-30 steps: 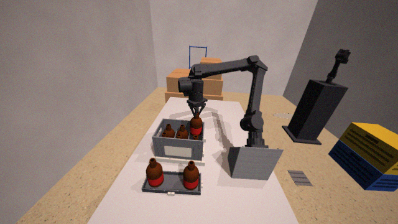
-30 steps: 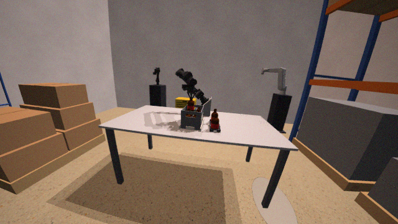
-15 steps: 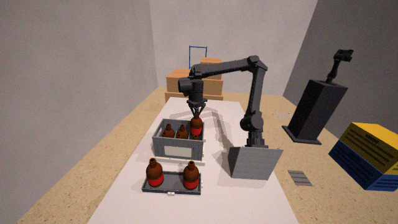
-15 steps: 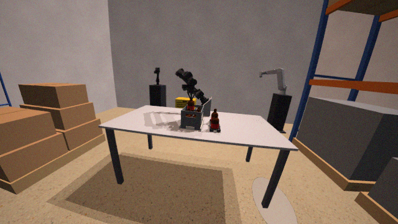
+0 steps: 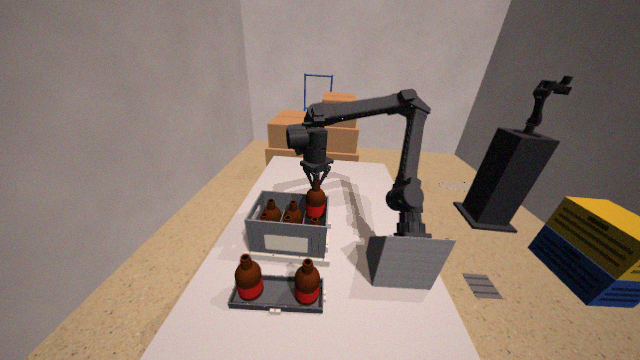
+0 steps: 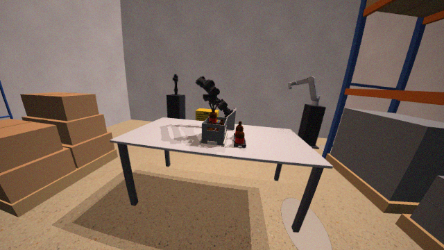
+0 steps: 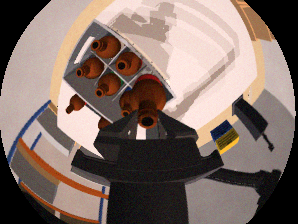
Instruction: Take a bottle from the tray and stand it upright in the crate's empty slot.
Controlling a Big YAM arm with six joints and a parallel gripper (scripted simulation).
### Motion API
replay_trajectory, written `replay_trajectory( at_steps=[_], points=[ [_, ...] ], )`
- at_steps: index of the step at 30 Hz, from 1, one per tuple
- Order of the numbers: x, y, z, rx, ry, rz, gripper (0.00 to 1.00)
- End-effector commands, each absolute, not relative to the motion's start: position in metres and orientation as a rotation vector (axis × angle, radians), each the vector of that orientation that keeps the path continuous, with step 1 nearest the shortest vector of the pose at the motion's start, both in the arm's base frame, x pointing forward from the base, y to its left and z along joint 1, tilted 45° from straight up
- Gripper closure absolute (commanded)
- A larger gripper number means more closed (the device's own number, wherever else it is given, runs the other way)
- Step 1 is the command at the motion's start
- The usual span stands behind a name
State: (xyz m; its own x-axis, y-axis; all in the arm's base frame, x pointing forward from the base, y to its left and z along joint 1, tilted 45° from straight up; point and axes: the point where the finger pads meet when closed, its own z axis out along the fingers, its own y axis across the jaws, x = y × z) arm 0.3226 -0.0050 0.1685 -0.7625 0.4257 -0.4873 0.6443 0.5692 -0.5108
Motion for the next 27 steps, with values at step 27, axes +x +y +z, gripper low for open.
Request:
replay_trajectory(
  at_steps=[27],
  points=[
    [0.3283, -0.0066, 0.1755, 0.890, 2.480, -0.962, 1.00]
  ],
)
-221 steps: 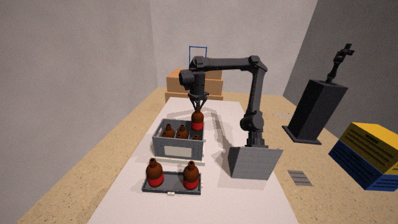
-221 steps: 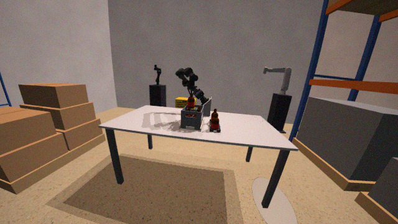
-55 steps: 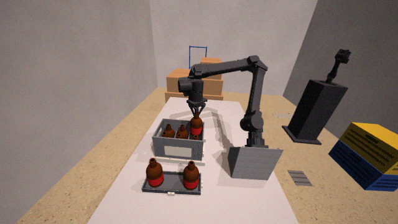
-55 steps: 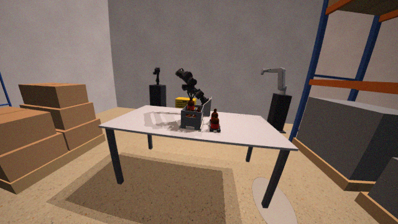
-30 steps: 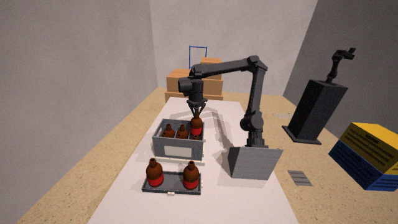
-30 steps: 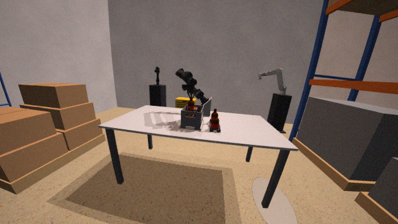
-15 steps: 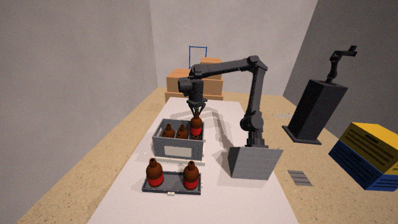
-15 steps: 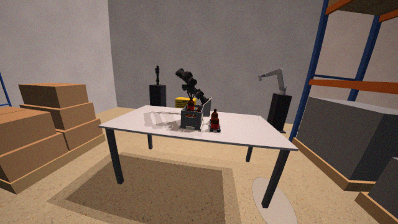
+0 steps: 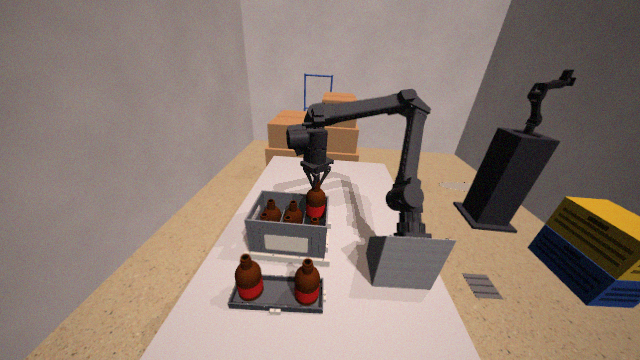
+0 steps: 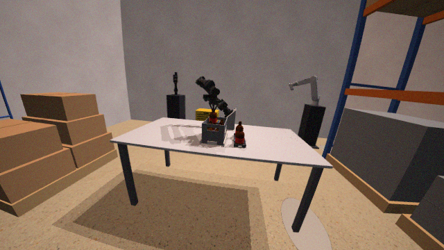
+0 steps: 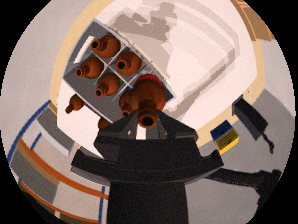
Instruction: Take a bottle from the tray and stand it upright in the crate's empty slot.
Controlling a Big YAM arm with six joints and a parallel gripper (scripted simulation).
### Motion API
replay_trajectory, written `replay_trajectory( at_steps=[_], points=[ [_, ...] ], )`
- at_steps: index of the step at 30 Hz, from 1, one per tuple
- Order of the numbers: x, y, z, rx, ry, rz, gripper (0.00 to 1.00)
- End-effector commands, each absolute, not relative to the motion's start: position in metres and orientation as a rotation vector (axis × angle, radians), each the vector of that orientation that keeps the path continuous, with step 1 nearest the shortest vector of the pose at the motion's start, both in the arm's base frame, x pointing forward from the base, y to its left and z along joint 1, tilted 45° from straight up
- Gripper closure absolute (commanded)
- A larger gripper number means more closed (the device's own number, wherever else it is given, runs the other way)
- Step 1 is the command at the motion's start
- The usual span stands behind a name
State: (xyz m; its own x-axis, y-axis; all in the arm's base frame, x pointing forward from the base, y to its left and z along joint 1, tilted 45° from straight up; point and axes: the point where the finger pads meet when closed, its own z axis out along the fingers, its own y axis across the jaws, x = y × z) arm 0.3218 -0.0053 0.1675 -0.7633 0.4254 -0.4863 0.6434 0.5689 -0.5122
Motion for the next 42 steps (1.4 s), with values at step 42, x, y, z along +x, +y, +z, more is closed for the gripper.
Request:
replay_trajectory(
  at_steps=[42],
  points=[
    [0.3263, -0.0073, 0.1741, 0.889, 2.482, -0.965, 1.00]
  ],
)
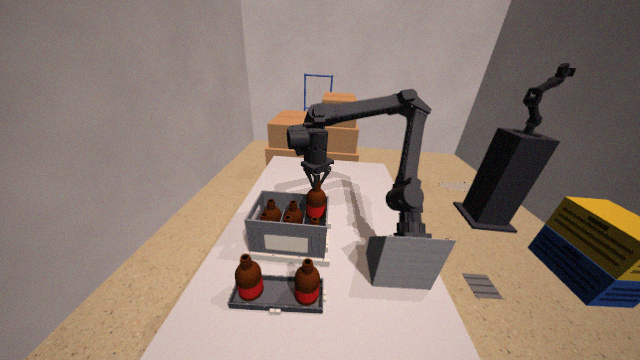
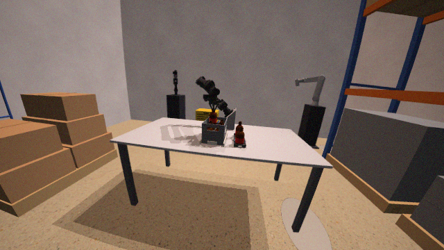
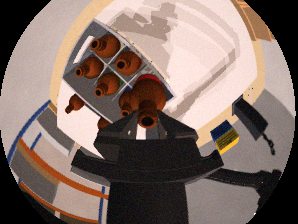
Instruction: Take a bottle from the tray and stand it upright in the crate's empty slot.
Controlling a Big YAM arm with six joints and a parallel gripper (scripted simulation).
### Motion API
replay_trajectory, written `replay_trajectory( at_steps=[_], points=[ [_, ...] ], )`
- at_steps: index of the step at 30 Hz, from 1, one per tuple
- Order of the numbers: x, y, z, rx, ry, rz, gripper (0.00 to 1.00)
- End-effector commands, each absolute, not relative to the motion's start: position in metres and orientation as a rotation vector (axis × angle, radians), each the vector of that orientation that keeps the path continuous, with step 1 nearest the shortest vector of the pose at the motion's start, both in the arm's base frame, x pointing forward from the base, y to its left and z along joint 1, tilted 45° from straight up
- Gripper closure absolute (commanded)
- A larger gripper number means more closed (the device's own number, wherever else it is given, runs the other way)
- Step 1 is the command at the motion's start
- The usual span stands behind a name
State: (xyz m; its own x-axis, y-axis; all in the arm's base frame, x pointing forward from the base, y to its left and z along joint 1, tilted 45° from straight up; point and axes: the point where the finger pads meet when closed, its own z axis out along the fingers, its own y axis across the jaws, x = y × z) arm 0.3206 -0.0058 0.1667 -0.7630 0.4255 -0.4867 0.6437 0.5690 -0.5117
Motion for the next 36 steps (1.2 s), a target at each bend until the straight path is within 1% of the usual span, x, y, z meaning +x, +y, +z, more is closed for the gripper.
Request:
replay_trajectory(
  at_steps=[1, 29, 31, 34, 36],
  points=[
    [0.326, -0.007, 0.174, 0.889, 2.482, -0.965, 1.00],
    [0.328, -0.011, 0.173, 0.895, 2.475, -0.962, 1.00],
    [0.322, -0.014, 0.166, 0.889, 2.486, -0.980, 1.00],
    [0.330, -0.014, 0.170, 0.895, 2.475, -0.962, 1.00],
    [0.325, -0.017, 0.163, 0.889, 2.483, -0.979, 1.00]
  ],
)
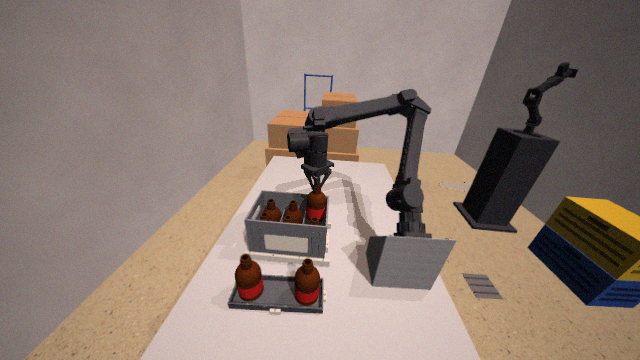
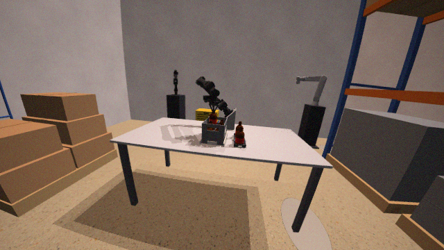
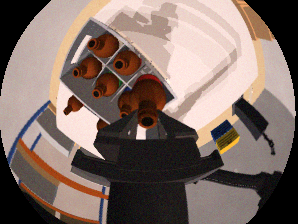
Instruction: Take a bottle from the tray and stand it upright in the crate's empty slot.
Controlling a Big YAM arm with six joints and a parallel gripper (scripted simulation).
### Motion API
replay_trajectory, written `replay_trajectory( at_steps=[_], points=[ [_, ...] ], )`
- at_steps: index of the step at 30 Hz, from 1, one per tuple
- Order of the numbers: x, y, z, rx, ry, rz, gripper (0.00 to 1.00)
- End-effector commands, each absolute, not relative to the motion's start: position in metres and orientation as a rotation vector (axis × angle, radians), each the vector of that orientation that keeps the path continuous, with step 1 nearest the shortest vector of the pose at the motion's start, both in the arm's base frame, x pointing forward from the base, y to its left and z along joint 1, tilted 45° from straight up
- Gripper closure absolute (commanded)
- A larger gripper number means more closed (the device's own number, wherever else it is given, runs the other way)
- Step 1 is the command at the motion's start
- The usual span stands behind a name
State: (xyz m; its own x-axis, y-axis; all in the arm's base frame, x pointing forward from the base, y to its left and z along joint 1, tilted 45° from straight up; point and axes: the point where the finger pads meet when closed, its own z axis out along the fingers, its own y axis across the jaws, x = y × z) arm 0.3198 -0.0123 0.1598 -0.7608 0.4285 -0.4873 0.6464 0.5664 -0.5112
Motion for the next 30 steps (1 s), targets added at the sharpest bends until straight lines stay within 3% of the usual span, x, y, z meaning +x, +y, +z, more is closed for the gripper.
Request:
replay_trajectory(
  at_steps=[1, 30],
  points=[
    [0.323, -0.019, 0.161, 0.887, 2.486, -0.984, 1.00],
    [0.325, -0.036, 0.142, 0.887, 2.489, -0.986, 1.00]
  ],
)
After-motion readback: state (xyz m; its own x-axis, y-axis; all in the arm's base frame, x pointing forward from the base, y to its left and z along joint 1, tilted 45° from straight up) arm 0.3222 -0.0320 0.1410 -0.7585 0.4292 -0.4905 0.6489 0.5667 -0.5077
